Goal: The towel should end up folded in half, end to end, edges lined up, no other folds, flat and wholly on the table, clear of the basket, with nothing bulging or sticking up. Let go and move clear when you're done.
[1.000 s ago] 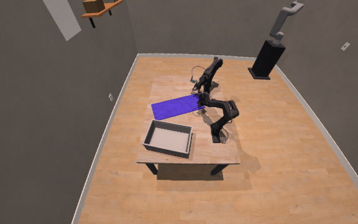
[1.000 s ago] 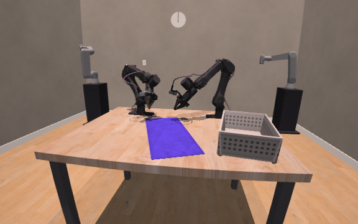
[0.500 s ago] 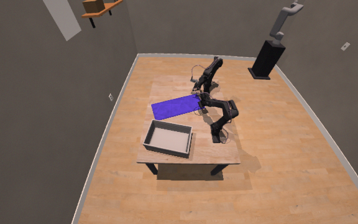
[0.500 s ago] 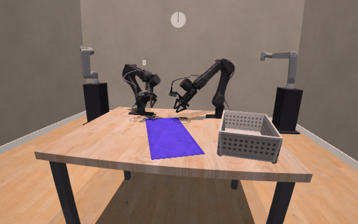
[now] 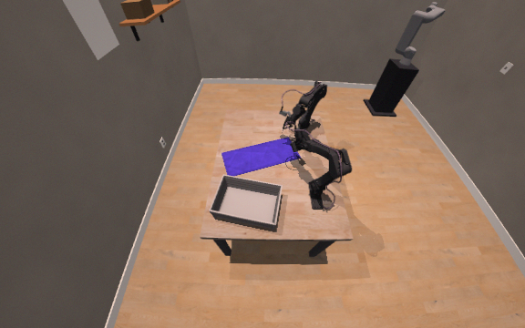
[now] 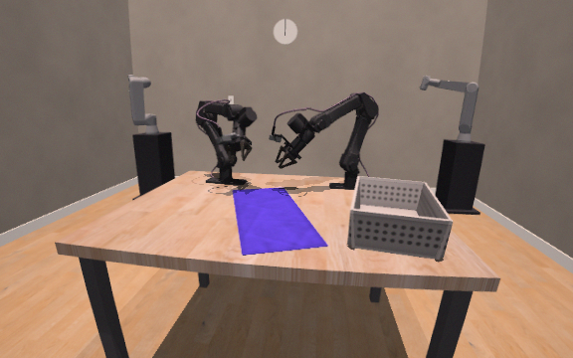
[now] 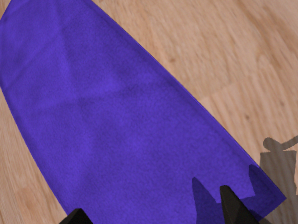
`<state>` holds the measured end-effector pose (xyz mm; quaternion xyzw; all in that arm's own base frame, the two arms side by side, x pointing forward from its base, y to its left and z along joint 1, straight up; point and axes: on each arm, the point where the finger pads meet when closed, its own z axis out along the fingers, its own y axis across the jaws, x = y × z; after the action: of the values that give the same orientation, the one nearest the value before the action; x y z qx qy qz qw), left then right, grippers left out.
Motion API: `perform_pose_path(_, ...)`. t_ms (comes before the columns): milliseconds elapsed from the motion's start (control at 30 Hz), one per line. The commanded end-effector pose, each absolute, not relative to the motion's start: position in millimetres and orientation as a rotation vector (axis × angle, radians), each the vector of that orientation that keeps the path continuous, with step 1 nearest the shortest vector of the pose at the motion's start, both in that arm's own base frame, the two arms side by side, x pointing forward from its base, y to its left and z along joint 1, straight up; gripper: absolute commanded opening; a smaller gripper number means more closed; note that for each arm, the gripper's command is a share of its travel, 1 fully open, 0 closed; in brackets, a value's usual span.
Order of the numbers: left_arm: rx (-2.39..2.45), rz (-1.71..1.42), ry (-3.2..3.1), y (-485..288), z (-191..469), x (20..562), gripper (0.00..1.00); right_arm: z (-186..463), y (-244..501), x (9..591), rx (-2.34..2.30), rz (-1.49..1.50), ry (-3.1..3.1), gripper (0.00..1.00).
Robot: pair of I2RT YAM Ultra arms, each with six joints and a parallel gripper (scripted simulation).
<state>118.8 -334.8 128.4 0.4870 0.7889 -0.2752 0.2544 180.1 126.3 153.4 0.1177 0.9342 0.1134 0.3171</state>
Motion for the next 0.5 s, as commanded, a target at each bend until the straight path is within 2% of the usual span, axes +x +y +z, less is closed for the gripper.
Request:
perform_pose_path(0,1.299,-0.747,2.145,-332.7,151.3,121.8,0.6,158.7,116.7,179.1,0.314,0.227,2.478,0.6)
perform_pose_path(467,1.305,-0.738,2.159,-333.1,146.3,122.0,0.6,155.1,118.5,176.2,0.304,0.249,2.481,0.6)
